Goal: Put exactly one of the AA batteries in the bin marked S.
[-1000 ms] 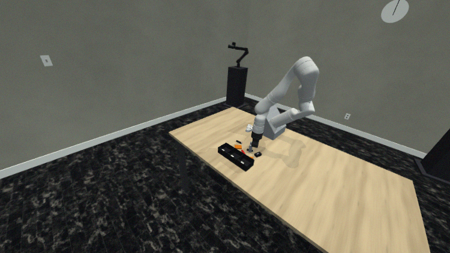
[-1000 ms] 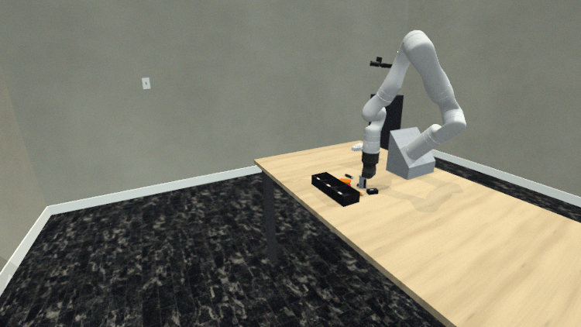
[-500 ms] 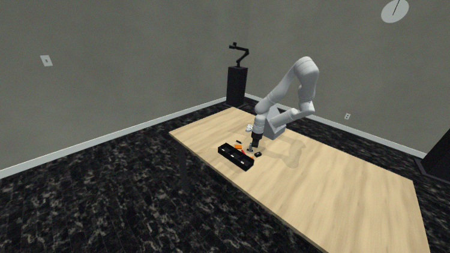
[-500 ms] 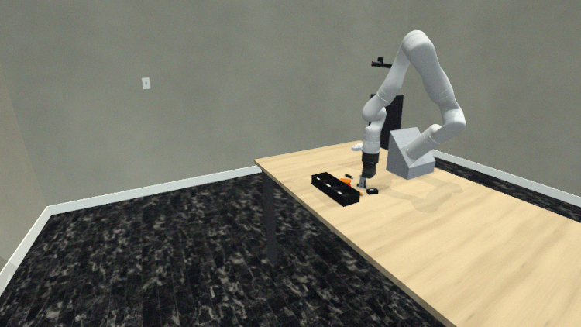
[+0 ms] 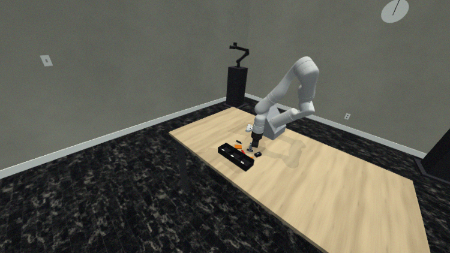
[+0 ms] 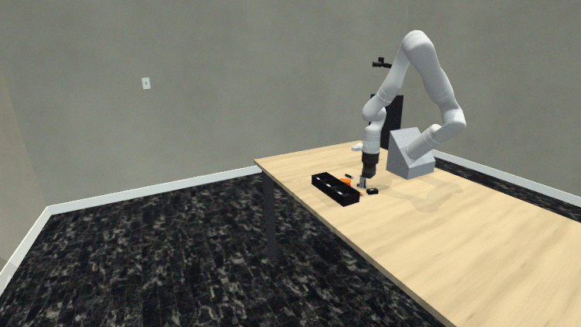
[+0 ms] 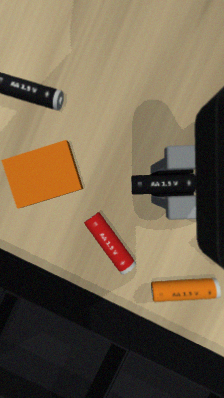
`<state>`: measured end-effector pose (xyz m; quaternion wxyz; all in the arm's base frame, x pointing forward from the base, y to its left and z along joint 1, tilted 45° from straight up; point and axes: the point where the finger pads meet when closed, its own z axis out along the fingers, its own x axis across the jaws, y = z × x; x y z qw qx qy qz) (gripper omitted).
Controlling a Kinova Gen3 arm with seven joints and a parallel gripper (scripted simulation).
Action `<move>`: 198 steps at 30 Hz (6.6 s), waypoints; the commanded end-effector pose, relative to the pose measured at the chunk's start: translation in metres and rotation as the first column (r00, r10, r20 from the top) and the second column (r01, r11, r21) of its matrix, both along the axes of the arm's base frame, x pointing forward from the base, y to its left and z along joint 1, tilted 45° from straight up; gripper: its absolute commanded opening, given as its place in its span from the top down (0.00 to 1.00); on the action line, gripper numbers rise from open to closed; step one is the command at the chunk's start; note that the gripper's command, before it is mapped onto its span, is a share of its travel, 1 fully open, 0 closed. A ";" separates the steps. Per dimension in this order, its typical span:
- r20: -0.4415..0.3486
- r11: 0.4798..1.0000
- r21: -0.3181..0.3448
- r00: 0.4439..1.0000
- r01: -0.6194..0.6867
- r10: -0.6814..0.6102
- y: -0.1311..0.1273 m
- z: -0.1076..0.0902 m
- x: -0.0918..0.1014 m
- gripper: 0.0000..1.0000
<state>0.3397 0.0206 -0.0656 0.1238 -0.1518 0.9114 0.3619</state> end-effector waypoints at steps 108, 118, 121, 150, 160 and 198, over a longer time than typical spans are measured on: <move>0.000 1.000 0.001 1.000 0.002 -0.002 -0.042 0.042 -0.006 0.69; -0.007 1.000 0.005 1.000 0.001 -0.001 -0.049 0.045 -0.005 0.69; -0.008 1.000 0.005 1.000 0.000 0.000 -0.059 0.037 0.008 0.69; -0.338 0.944 -0.003 0.888 0.331 -0.312 -0.142 -0.027 0.113 0.69; -0.330 0.944 -0.006 0.890 0.330 -0.313 -0.148 -0.032 0.116 0.69; -0.325 0.943 0.002 0.892 0.333 -0.314 -0.121 -0.049 0.121 0.69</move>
